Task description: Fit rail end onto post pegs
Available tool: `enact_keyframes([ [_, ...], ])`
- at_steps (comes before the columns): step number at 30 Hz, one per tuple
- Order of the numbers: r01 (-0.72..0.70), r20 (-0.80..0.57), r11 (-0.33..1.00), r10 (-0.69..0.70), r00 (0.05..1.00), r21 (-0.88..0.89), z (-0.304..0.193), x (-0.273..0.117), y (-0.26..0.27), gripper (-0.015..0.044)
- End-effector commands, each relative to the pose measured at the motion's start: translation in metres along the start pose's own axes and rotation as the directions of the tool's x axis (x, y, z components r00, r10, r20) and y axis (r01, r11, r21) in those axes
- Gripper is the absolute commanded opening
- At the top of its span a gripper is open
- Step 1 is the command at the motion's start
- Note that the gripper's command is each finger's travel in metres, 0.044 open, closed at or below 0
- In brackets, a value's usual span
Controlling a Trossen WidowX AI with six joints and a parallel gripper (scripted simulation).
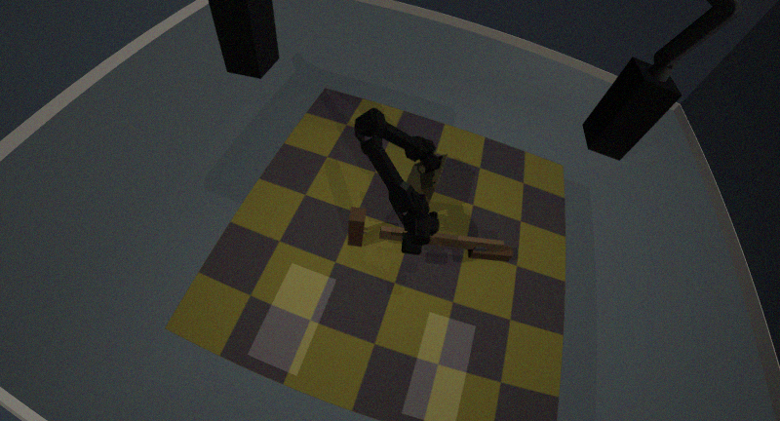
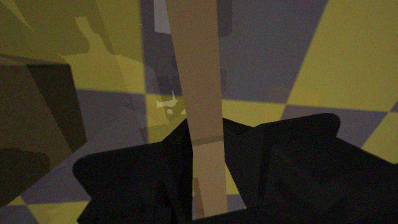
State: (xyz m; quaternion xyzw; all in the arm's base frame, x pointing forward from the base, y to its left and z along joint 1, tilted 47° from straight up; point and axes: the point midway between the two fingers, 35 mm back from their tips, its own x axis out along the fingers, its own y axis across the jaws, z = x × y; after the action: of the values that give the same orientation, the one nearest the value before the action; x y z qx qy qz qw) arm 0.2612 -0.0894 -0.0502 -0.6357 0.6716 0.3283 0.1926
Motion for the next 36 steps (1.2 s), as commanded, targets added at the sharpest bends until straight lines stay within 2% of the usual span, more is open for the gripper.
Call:
enact_keyframes([
  [1,0.007,0.004,1.0,-0.007,1.0,0.0,0.0004,-0.0029,-0.0006,0.0],
  [36,0.007,0.003,1.0,-0.007,1.0,0.0,0.0004,-0.0021,-0.0001,0.0],
])
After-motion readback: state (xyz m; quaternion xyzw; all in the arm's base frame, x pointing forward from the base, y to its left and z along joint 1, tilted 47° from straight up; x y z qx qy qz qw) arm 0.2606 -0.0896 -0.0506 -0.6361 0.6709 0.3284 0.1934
